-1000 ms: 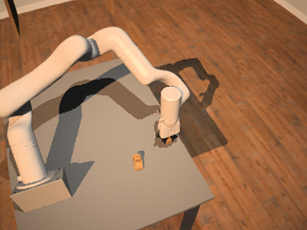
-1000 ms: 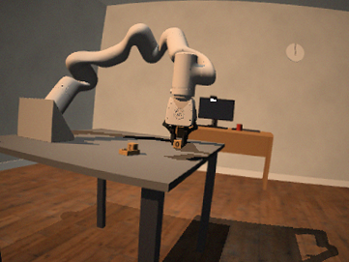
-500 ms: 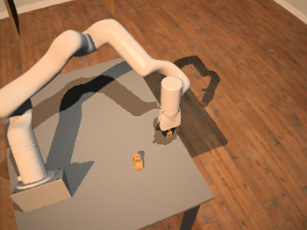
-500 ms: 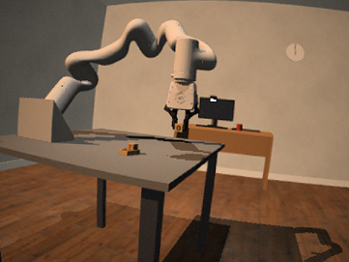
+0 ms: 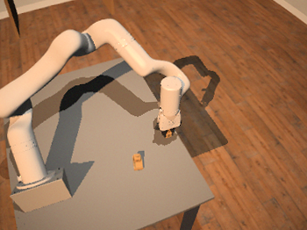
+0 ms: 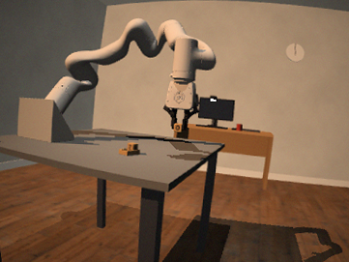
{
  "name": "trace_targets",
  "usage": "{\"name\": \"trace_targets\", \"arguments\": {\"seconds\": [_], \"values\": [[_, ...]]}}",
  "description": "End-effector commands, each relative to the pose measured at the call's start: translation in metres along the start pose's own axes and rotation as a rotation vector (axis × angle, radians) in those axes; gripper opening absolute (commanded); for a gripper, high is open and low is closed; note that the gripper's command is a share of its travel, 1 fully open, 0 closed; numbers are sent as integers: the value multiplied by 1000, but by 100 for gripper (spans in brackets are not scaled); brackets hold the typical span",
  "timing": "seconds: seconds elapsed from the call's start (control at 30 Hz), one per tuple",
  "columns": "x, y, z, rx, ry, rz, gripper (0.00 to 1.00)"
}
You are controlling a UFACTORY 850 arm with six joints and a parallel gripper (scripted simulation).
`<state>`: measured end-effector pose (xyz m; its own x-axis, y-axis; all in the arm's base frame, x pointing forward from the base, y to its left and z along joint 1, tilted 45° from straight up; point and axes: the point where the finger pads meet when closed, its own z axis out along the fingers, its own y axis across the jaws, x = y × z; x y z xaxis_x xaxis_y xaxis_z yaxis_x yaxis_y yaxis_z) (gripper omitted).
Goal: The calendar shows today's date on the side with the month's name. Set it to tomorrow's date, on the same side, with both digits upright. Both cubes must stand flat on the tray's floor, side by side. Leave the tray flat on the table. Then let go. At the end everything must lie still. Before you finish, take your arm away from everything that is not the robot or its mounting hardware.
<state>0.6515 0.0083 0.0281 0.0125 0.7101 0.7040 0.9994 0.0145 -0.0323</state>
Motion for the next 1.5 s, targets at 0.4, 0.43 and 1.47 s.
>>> {"name": "trace_targets", "arguments": {"seconds": [0.4,0.43,1.47], "values": [[-13,-21,-4,-4,-1,474,27],[-14,-23,-4,-4,-1,525,27],[-37,-75,-9,-7,2,1556,27]]}}
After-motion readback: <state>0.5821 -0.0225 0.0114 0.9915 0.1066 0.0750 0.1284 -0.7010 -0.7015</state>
